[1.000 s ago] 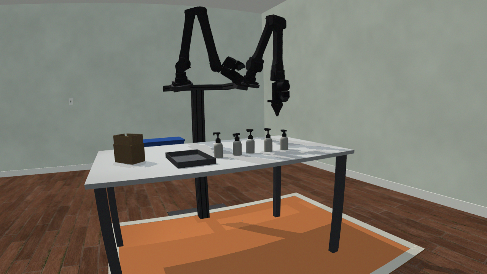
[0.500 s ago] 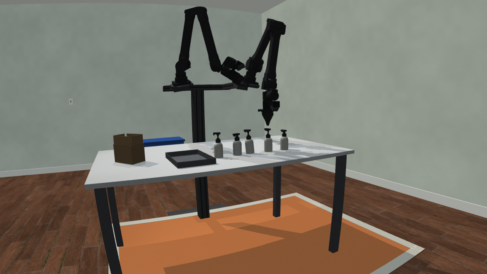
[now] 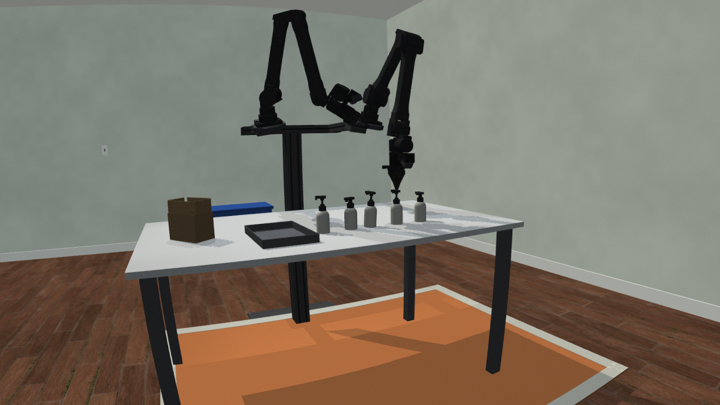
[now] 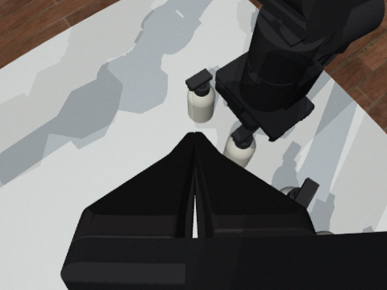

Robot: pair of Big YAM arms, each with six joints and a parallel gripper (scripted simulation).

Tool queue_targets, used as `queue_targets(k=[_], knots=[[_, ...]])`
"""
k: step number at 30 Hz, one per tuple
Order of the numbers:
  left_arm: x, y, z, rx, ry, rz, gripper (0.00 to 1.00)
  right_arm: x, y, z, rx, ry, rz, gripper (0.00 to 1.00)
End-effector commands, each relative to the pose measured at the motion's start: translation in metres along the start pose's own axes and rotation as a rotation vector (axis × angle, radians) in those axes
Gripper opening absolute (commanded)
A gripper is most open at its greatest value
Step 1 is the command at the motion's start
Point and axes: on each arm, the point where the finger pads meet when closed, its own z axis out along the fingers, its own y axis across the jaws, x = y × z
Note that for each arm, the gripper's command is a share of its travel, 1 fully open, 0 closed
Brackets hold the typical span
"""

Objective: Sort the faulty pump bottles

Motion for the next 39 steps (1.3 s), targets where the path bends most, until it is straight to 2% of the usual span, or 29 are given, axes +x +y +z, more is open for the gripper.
queue_targets(k=[1,5,13,15,20,27,30,32,36,39], knots=[[0.0,0.004,0.016,-0.001,-0.001,-0.001,0.0,-0.021,-0.008,0.002,0.017,-0.051,0.014,0.0],[0.0,0.004,0.024,0.0,-0.001,-0.001,0.0,-0.021,-0.008,0.002,0.017,-0.051,0.014,0.0],[0.0,0.001,0.024,0.001,-0.001,0.001,0.0,-0.021,-0.008,0.002,0.017,-0.051,0.014,0.0],[-0.001,-0.005,0.008,0.004,-0.004,0.003,0.0,-0.021,-0.008,0.002,0.017,-0.051,0.014,0.0],[0.011,-0.006,-0.005,0.0,0.013,0.005,0.0,-0.021,-0.008,0.002,0.017,-0.051,0.014,0.0],[0.013,-0.005,-0.046,0.0,0.012,0.005,0.0,-0.021,-0.008,0.002,0.017,-0.051,0.014,0.0],[0.009,-0.005,-0.046,0.001,0.005,0.003,0.0,-0.021,-0.008,0.002,0.017,-0.051,0.014,0.0],[0.01,0.004,-0.032,-0.005,0.019,-0.009,0.0,-0.021,-0.008,0.002,0.017,-0.051,0.014,0.0],[0.002,0.003,-0.029,-0.001,0.003,-0.001,0.0,-0.021,-0.008,0.002,0.017,-0.051,0.014,0.0],[-0.002,-0.003,-0.044,0.005,-0.008,-0.009,0.0,-0.021,-0.008,0.002,0.017,-0.051,0.014,0.0]])
